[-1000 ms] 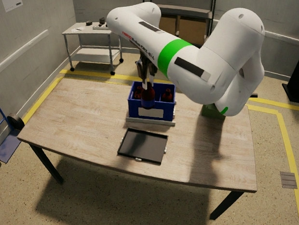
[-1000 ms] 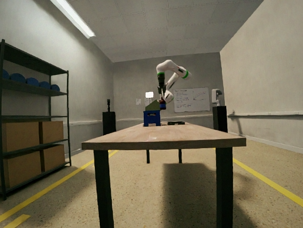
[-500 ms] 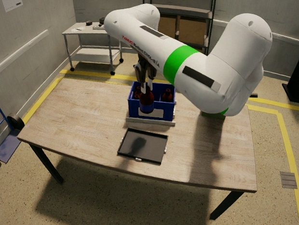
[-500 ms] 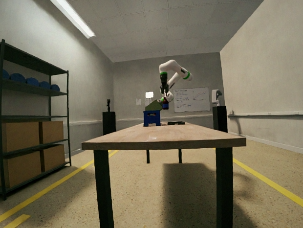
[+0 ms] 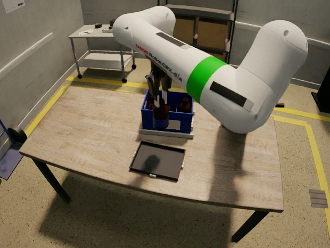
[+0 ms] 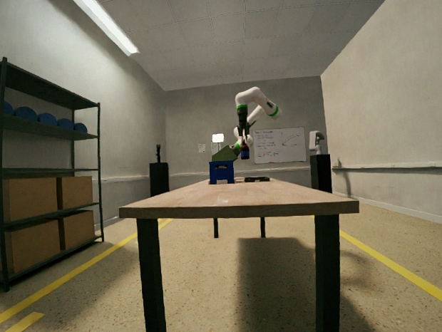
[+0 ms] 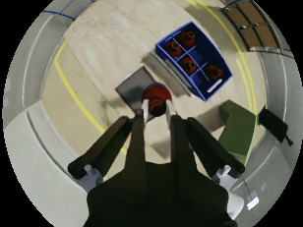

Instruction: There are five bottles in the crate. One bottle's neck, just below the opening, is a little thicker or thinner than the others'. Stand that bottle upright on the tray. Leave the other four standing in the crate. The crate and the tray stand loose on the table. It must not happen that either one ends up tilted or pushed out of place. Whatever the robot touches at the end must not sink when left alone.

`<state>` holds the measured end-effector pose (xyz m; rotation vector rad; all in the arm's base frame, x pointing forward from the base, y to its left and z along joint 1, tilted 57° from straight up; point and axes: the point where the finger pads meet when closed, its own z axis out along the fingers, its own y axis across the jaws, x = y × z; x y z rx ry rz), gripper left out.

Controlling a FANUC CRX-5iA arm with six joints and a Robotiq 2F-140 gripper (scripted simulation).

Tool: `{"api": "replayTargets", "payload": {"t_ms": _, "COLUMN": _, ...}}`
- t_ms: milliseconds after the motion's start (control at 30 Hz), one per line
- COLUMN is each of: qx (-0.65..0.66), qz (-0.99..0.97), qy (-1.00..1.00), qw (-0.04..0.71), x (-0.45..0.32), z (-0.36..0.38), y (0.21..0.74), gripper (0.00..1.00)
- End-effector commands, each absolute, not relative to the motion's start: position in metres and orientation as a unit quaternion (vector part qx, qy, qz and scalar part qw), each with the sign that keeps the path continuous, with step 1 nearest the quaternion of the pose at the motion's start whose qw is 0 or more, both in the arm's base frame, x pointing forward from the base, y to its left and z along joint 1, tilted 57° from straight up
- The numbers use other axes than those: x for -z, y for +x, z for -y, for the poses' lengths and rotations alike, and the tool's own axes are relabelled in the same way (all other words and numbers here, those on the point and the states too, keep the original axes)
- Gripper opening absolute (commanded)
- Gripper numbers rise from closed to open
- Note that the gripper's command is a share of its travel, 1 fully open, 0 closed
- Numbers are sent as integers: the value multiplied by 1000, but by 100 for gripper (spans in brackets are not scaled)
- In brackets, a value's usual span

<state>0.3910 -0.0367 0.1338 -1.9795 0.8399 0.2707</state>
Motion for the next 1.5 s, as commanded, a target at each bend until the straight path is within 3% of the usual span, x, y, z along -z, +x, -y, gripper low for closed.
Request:
{"api": "replayTargets", "payload": {"t_ms": 0, "qx": -110, "qz": -343, "qy": -807, "qw": 468, "x": -139, "z": 34, "y": 391, "gripper": 10}}
{"api": "replayTargets", "payload": {"t_ms": 1467, "qx": -110, "qz": -343, "qy": -807, "qw": 468, "x": -188, "z": 2, "y": 391, "gripper": 10}}
